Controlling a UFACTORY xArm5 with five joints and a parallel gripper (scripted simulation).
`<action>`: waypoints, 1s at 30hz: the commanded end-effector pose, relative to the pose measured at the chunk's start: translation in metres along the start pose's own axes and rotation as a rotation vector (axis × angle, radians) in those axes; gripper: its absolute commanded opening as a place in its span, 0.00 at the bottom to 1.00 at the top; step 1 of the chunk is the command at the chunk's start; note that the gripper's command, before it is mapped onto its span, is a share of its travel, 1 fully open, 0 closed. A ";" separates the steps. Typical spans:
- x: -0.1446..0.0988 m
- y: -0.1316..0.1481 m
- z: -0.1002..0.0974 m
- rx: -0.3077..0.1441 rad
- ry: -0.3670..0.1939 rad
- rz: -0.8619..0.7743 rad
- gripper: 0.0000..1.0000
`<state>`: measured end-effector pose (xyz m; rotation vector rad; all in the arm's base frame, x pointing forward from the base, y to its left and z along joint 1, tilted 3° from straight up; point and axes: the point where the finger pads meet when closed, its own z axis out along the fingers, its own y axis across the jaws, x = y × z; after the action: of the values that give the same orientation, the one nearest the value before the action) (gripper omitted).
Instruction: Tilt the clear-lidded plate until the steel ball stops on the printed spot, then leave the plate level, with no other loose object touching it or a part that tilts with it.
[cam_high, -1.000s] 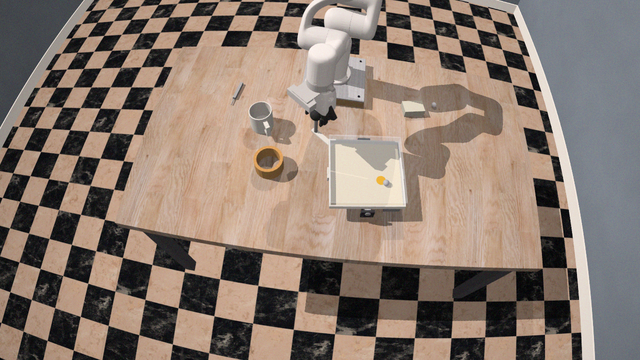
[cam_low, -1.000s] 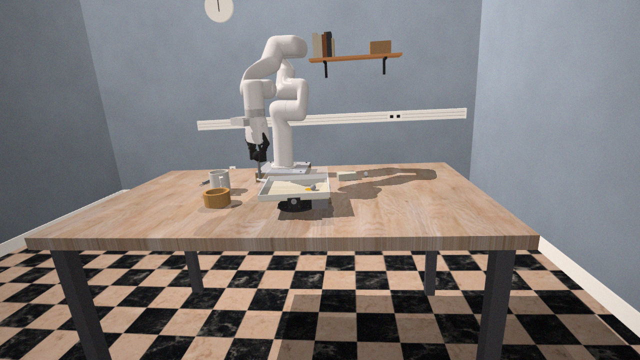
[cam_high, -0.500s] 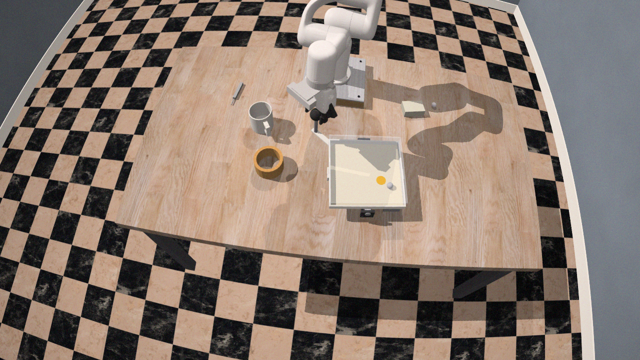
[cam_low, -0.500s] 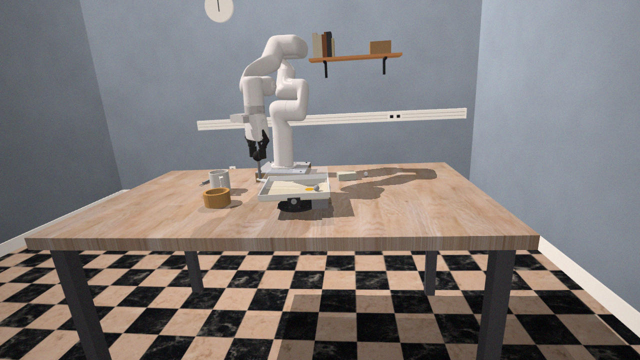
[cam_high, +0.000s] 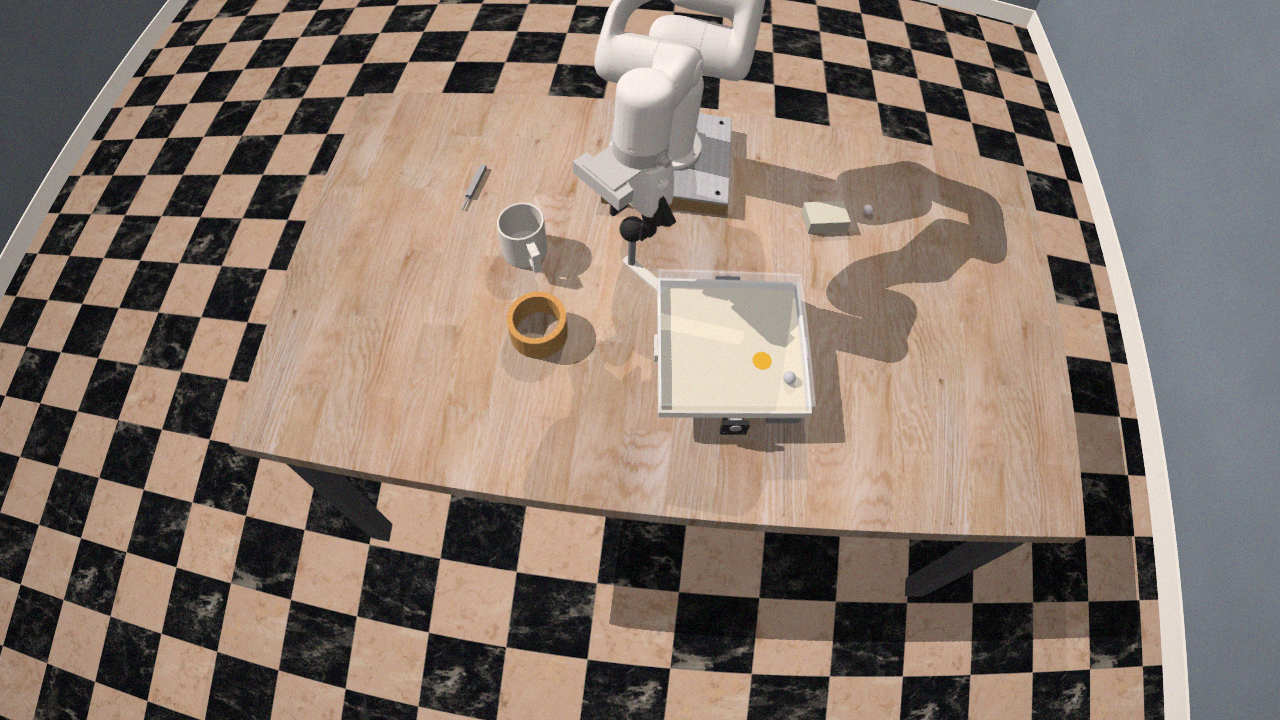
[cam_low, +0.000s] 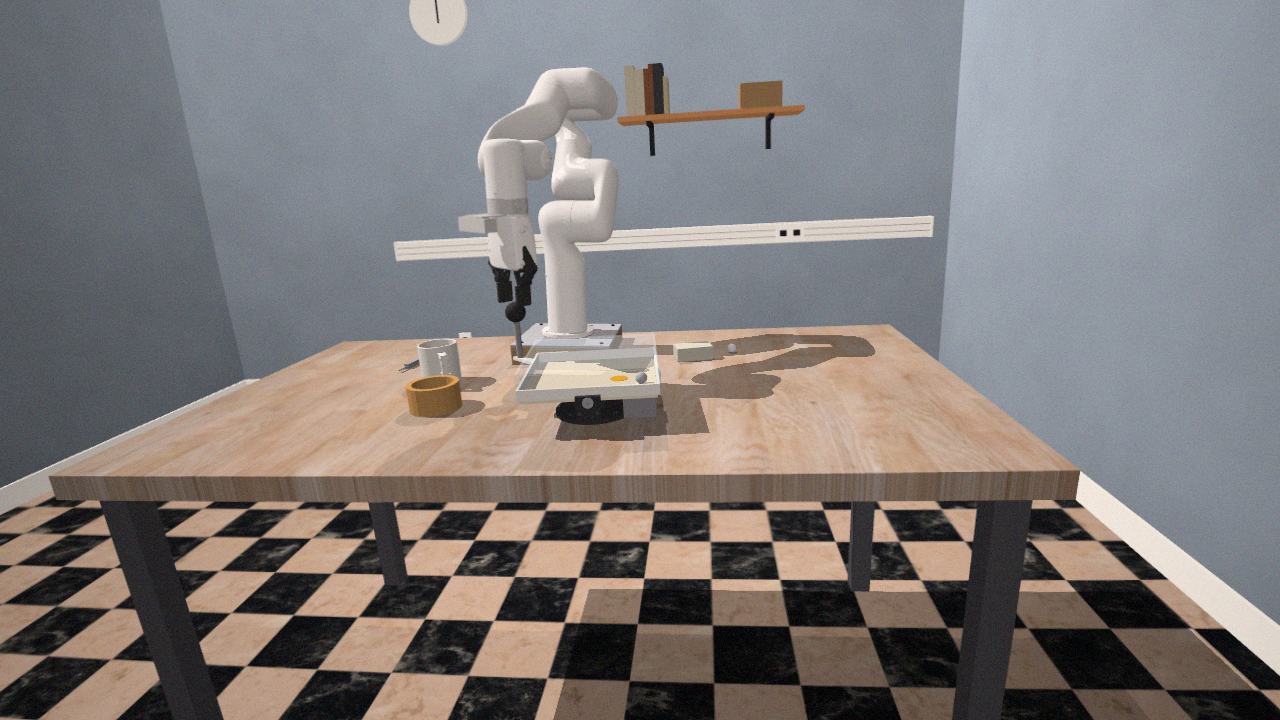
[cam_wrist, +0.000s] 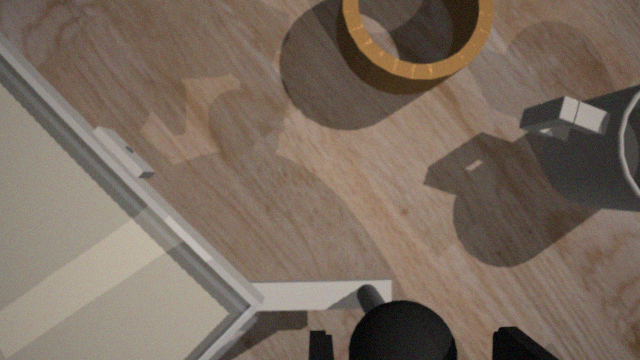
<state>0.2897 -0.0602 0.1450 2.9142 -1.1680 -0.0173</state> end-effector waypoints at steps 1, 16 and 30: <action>0.001 0.000 -0.009 0.002 0.003 0.000 0.62; 0.001 0.000 -0.024 0.002 0.003 0.000 0.62; 0.001 0.000 -0.025 0.002 0.003 0.000 1.00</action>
<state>0.2895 -0.0612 0.1692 2.9142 -1.1679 -0.0182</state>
